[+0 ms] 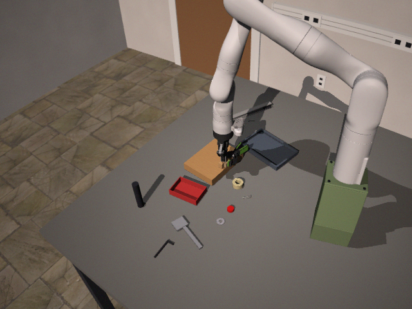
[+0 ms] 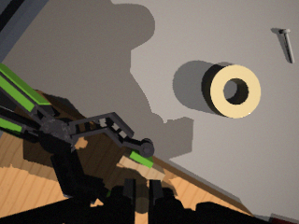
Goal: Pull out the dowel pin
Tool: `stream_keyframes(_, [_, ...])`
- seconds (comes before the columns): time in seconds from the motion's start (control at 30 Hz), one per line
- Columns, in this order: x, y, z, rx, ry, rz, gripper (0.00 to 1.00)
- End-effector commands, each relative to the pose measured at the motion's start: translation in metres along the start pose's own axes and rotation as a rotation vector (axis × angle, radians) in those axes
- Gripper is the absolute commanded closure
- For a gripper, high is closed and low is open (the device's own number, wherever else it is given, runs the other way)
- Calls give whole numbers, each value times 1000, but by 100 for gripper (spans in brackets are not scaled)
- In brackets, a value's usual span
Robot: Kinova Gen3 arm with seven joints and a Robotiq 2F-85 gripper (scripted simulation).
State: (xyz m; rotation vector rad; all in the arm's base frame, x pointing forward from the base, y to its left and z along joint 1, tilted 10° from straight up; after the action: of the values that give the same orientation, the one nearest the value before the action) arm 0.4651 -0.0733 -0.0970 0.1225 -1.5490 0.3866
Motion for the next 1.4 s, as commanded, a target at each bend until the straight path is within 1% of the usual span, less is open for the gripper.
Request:
stream_keyframes(0.0, [2, 0, -1, -20, -3, 1, 90])
stream_keyframes(1.37, [2, 0, -1, -314, -3, 0, 90])
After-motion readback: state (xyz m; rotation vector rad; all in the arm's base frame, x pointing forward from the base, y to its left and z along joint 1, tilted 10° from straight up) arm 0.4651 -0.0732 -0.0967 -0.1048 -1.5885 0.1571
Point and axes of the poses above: the point where the finger pads meet when closed, its own x axis back along the fingers, its own y axis across the jaws, z = x × y, the point moved 4 cm from there along x, back along the fingers, and after that the axes turned 3 degrees about x, right-handed, at the moved point
